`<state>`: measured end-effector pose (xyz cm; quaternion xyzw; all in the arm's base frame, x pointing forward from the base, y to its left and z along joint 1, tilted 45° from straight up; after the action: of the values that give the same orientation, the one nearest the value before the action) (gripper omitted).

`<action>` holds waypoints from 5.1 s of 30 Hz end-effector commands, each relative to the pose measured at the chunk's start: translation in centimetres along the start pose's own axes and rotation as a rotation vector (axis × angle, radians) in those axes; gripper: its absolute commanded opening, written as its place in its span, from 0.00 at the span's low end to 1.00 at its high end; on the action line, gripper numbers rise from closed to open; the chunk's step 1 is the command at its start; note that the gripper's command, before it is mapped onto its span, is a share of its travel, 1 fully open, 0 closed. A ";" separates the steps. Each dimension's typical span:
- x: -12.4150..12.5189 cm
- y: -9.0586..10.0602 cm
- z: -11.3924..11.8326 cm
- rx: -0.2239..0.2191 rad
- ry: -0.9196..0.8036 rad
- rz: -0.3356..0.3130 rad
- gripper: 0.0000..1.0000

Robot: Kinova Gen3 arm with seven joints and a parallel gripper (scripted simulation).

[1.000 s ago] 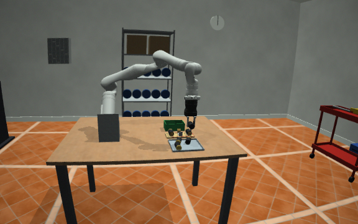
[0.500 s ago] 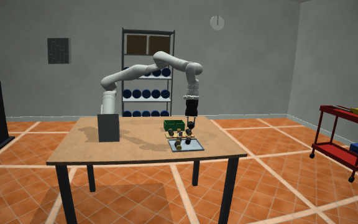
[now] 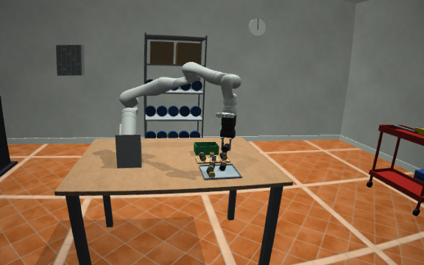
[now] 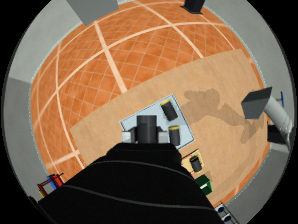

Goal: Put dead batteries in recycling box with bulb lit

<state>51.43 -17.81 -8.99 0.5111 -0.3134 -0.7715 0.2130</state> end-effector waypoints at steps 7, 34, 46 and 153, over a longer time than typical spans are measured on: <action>0.1 0.0 -0.1 0.000 -0.108 0.002 0.57; 0.1 0.0 -0.1 0.000 -0.540 0.002 0.57; 0.1 0.0 -0.1 0.000 -0.742 0.002 0.57; 0.1 0.0 -0.1 0.002 -2.251 0.001 0.57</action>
<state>51.45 -17.77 -9.11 -0.4751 -0.3281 -0.7942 -0.1896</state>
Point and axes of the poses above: the point where the finger pads meet when closed, its own y axis back along the fingers, its own z axis across the jaws, x = y × z, the point moved 5 cm from there along y, back along the fingers, and after that the axes turned 5 degrees about y, right-handed, at the moved point
